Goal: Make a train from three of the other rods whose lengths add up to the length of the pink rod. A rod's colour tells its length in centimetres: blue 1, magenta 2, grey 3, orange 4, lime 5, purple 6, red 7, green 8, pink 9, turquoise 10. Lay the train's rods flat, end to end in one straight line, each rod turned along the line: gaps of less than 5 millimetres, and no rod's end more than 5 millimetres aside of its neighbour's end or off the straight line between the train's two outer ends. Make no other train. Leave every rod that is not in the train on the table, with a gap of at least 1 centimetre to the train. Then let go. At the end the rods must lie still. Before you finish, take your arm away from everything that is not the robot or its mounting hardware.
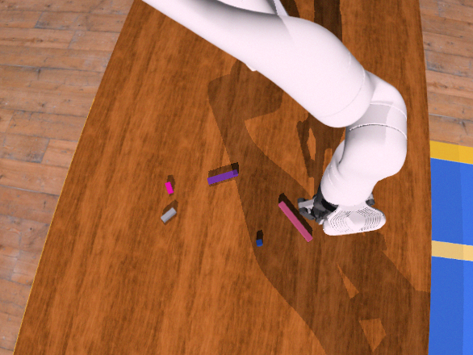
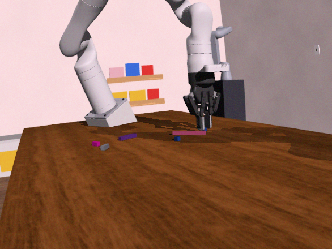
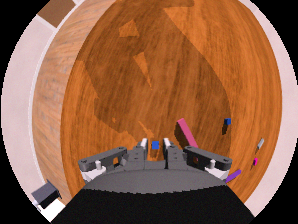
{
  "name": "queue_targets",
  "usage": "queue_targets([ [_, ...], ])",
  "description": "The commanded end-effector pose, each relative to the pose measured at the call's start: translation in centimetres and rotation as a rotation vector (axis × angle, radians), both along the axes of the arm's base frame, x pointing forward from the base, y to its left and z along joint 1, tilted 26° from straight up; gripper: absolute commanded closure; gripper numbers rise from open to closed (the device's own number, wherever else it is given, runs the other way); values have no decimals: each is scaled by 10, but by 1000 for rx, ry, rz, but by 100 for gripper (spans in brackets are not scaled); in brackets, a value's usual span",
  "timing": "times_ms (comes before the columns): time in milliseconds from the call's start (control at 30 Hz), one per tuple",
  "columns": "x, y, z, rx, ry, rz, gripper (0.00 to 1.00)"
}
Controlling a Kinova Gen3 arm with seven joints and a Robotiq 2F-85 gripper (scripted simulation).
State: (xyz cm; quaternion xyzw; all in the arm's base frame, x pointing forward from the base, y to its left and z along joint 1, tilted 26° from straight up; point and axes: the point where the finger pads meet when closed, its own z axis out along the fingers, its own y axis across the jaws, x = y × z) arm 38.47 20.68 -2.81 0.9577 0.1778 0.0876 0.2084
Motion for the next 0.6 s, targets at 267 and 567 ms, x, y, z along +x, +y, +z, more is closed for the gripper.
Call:
queue_targets([
  [267,0,-2,-4,-2,2,0,76],
  [567,0,-2,-4,-2,2,0,76],
])
